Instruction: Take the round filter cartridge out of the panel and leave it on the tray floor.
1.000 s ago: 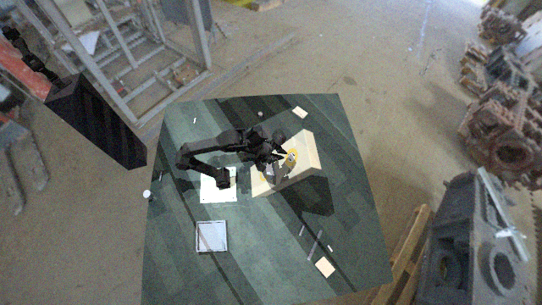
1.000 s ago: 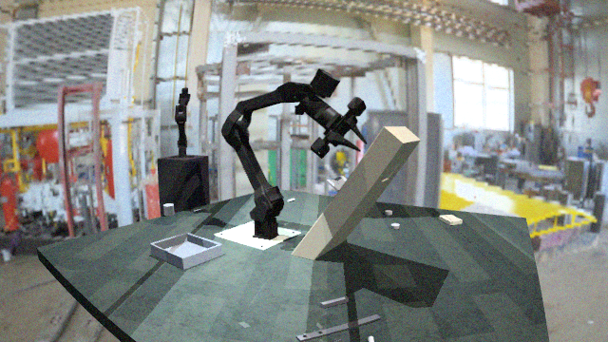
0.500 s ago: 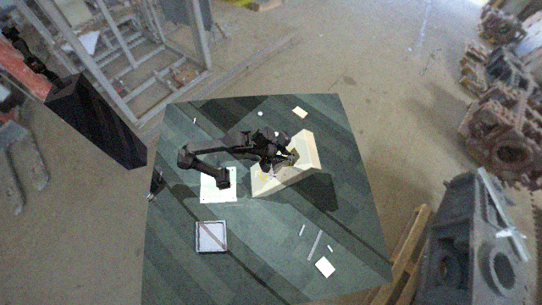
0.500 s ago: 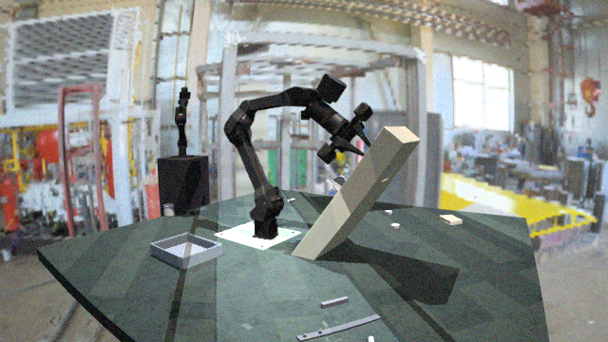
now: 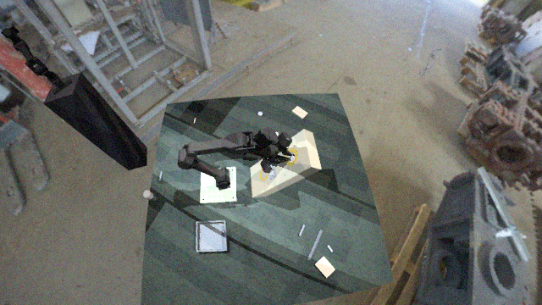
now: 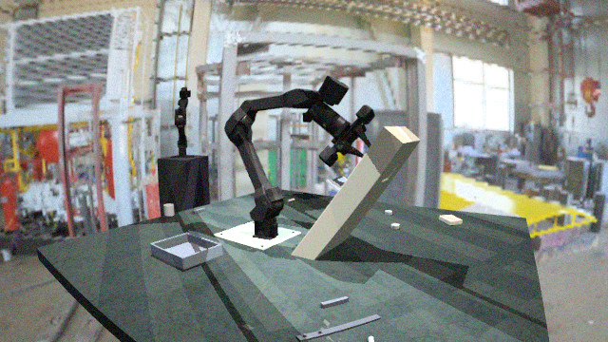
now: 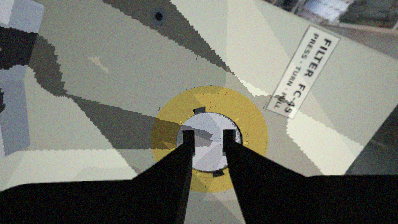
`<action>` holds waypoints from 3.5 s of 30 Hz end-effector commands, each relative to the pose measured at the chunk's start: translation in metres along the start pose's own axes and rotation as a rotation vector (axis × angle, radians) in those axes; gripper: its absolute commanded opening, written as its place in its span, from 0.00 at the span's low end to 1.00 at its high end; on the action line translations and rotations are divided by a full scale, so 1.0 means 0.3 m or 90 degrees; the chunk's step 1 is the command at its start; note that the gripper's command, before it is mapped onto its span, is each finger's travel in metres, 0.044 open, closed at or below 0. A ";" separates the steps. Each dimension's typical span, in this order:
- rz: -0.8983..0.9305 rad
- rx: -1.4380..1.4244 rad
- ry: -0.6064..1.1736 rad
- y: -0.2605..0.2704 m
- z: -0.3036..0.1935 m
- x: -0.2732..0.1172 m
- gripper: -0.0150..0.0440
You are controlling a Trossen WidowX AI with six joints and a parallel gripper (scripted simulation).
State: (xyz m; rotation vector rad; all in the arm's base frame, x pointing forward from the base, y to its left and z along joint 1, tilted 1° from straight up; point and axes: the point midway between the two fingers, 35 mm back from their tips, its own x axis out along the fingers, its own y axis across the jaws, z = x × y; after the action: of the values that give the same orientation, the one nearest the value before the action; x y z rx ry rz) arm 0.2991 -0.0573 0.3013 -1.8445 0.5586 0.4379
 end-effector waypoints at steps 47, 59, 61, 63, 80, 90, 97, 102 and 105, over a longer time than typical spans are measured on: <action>-0.001 0.004 -0.001 -0.002 0.000 0.045 0.44; -0.002 0.004 -0.001 -0.002 0.000 0.057 0.44; -0.002 0.004 -0.001 -0.002 0.000 0.059 0.44; -0.002 0.004 -0.001 -0.002 0.000 0.061 0.44; -0.002 0.004 -0.001 -0.003 0.000 0.073 0.44; -0.002 0.001 0.001 -0.001 -0.001 0.055 0.34; -0.002 0.044 0.000 -0.002 -0.001 0.064 0.25; -0.002 0.151 -0.001 -0.002 0.000 0.073 0.25; -0.002 0.217 -0.001 -0.003 0.000 0.075 0.25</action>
State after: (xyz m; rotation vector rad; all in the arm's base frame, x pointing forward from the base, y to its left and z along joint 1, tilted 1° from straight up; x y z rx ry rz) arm 0.3123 -0.0604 0.2921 -1.6284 0.5834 0.3555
